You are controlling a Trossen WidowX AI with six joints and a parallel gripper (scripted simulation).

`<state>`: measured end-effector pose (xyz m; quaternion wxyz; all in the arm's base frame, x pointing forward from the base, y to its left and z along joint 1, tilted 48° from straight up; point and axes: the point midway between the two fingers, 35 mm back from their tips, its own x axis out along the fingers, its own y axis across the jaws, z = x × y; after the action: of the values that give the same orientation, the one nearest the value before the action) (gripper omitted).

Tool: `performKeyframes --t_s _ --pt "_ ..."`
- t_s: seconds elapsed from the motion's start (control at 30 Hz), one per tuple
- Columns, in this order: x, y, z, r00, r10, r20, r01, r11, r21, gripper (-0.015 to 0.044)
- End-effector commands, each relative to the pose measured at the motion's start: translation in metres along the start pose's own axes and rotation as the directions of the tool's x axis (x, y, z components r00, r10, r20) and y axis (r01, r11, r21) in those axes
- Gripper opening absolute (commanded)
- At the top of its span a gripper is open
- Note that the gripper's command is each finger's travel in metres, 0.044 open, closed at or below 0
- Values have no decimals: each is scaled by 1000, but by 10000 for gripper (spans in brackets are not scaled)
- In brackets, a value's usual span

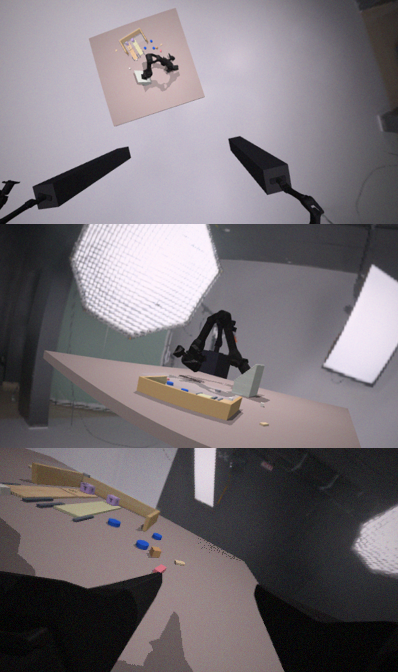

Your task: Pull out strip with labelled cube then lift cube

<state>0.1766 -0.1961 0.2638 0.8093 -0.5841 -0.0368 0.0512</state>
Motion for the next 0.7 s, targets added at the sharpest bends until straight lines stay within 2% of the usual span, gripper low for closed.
performKeyframes --t_s 0.0,0.17,0.37,0.5,0.67 --pt "2 2 0 1000 8 1 -8 1000 6 400" --pt "45 45 -3 976 218 13 -218 965 143 400" --pt "97 103 8 887 462 5 -448 857 257 400" --pt "123 138 23 814 580 -21 -550 782 293 400" --pt "149 175 41 730 676 -99 -614 713 338 400"
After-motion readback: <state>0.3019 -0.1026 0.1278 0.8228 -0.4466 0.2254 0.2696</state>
